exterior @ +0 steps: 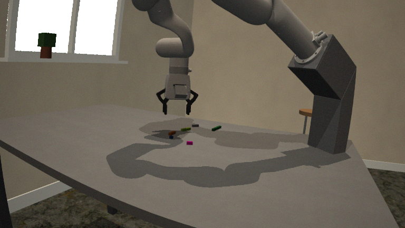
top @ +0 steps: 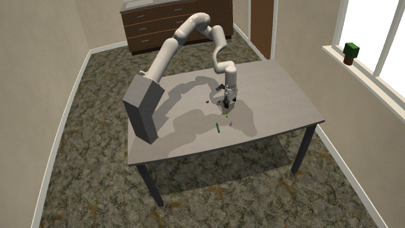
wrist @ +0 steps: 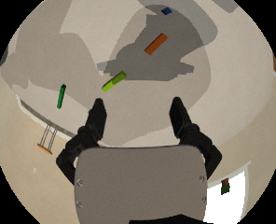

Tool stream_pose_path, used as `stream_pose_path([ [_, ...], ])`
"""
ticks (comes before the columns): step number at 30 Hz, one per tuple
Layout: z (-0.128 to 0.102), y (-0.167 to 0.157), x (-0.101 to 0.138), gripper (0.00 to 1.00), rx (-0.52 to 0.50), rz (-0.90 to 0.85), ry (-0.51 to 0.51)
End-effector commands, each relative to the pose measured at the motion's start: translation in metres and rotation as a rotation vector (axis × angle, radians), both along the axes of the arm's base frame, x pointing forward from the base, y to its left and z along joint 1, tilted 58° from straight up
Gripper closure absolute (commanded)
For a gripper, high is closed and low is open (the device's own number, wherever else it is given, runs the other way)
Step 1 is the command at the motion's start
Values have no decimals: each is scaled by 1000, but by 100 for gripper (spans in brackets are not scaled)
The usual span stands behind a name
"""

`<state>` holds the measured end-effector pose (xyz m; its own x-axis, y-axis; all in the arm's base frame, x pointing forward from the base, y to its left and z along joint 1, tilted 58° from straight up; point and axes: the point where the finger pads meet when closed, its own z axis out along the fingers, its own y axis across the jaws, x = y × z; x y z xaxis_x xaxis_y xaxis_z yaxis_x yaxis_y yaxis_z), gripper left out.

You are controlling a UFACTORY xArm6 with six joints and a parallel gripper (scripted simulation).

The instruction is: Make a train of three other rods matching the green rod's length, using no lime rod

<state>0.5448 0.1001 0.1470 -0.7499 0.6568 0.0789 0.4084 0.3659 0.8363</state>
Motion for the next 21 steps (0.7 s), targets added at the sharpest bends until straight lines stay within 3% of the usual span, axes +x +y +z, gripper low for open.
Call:
stream_pose_path([
  [1, -6, -8, 5, 0, -78, 84, -123],
  [21, -29, -38, 19, 0, -387, 398, -508],
])
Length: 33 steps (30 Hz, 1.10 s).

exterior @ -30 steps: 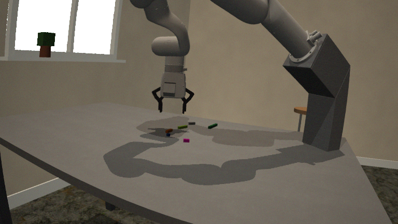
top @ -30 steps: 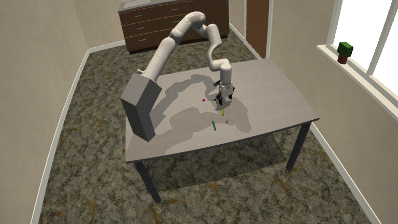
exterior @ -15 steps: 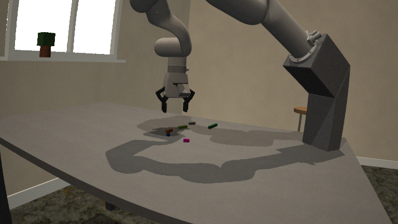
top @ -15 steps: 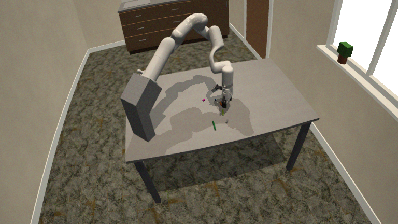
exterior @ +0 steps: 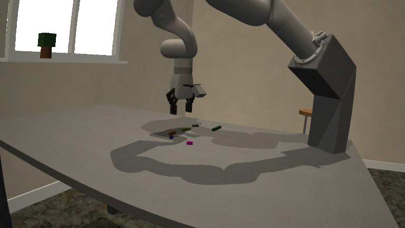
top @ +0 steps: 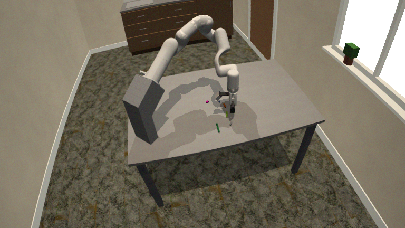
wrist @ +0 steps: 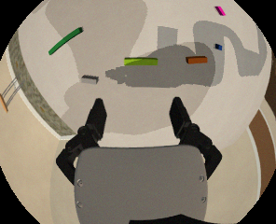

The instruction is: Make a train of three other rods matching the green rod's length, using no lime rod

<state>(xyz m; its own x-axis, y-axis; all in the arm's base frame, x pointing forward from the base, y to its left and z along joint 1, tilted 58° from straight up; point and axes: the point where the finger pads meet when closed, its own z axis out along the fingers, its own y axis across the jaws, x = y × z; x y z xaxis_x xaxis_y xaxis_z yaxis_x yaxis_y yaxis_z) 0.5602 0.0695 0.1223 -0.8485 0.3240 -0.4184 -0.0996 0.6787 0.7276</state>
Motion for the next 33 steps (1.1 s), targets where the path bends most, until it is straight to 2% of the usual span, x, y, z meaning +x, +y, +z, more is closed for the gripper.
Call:
stream_pose_path([
  [1, -6, -9, 4, 0, -78, 84, -123],
  [7, -14, -18, 7, 0, -174, 183, -246],
  [9, -14, -18, 7, 0, -174, 183, -246],
  [11, -18, -24, 9, 0, -232, 242, -319],
  [24, -35, -45, 15, 0, -431, 447, -572],
  [26, -35, -45, 15, 0, -431, 447, -572],
  [33, -44, -55, 17, 0, -528, 546, -696],
])
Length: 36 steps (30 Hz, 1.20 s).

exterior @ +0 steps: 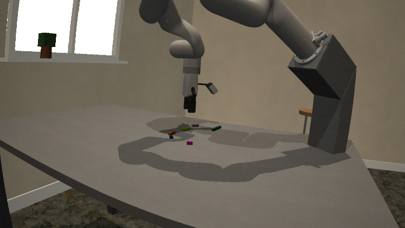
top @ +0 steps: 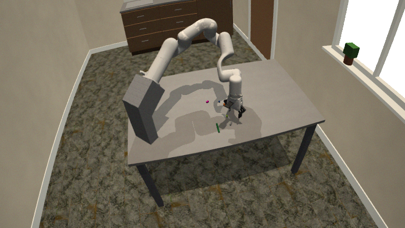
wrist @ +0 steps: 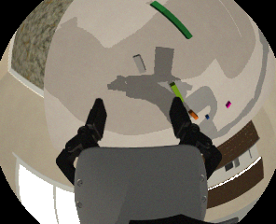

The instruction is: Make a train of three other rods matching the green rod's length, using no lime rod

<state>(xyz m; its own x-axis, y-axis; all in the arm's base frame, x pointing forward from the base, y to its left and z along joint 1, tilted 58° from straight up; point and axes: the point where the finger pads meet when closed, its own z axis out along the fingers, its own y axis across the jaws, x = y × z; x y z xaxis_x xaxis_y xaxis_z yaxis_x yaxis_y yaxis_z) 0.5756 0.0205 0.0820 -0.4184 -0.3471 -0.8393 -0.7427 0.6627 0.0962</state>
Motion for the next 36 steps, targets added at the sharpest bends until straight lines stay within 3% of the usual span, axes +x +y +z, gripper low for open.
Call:
stream_pose_path([
  [1, -4, -6, 2, 0, -49, 51, -81],
  [36, -5, -7, 2, 0, -58, 60, -93],
])
